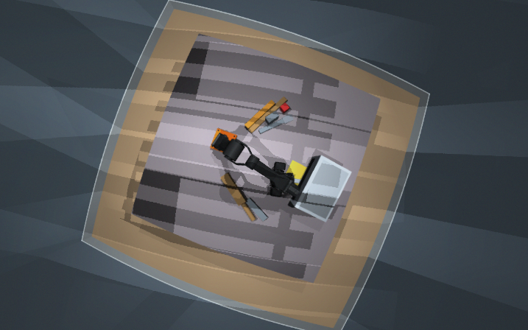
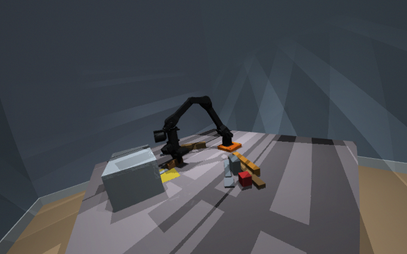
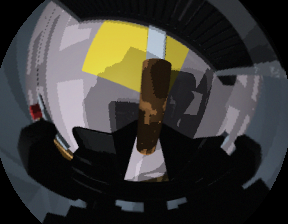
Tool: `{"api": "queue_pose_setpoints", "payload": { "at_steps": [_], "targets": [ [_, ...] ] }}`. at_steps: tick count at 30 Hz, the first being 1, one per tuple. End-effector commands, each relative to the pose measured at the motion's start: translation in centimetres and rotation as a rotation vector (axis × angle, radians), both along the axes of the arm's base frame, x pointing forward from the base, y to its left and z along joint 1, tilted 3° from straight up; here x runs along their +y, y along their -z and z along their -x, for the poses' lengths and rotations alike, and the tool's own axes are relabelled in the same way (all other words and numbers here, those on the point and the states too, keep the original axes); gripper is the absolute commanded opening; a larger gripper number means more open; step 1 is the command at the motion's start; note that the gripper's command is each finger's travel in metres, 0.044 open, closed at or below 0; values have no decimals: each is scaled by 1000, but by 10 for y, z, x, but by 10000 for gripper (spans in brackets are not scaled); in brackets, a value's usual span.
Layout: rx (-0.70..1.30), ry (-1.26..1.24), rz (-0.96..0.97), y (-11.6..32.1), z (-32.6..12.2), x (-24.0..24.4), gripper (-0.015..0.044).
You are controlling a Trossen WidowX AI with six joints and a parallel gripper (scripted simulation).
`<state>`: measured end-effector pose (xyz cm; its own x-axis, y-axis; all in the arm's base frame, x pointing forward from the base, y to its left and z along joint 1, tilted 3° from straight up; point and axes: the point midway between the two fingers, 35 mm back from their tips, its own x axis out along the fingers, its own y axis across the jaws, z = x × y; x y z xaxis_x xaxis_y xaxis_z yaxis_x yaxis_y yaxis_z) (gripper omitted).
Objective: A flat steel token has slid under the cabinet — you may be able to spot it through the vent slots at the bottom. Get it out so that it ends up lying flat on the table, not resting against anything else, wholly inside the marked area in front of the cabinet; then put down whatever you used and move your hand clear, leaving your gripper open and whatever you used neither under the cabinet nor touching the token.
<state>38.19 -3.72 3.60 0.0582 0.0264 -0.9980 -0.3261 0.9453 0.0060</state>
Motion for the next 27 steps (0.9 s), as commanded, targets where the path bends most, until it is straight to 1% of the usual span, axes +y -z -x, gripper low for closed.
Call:
{"api": "queue_pose_setpoints", "payload": {
  "at_steps": [1,10,27],
  "targets": [
    [2,-9,-9,1,1,6,0],
    [2,-9,-9,1,3,5,0],
    [4,-9,-9,2,20,-2,0]
  ]
}}
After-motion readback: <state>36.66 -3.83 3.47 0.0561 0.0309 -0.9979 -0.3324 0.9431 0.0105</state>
